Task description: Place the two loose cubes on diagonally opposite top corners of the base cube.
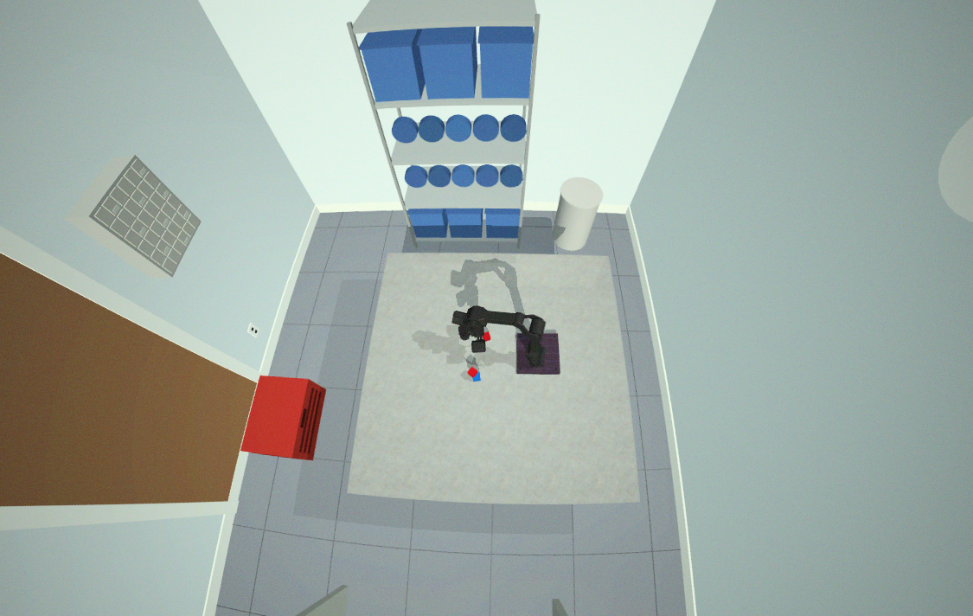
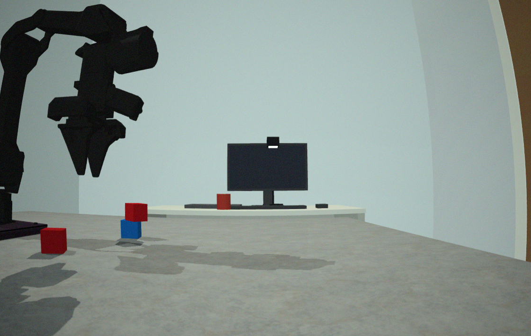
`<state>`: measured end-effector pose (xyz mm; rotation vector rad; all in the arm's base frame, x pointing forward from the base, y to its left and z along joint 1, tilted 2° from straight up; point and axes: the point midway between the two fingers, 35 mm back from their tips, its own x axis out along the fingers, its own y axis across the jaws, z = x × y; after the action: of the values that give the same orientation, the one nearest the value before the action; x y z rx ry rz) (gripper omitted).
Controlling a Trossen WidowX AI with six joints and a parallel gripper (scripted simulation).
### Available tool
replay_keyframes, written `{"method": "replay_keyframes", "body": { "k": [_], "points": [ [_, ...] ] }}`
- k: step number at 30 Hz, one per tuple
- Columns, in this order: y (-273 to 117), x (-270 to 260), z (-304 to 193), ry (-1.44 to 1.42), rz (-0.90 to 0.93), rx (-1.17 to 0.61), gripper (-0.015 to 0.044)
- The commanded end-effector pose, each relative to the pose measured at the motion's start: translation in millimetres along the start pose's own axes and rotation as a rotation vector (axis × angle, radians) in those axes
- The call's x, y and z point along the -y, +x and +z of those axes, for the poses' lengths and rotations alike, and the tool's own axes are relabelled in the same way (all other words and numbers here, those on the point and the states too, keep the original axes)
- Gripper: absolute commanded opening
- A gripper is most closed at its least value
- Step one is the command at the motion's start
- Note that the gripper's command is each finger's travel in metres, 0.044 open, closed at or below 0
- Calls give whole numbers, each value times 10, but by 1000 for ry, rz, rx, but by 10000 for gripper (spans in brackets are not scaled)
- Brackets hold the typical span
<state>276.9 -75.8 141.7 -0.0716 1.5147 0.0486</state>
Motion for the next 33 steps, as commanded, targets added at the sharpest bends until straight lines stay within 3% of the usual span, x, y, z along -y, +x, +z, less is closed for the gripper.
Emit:
{"method": "replay_keyframes", "body": {
  "k": [1, 7, 14, 22, 33],
  "points": [
    [-56, 187, -124, -122, 1, 2, 265],
    [-133, 463, -346, -310, -2, 1, 265],
    [-129, 492, -371, -331, -3, 0, 265],
    [430, 496, -368, -331, -2, 0, 265],
    [633, 493, -373, -331, -2, 0, 265]
  ]
}}
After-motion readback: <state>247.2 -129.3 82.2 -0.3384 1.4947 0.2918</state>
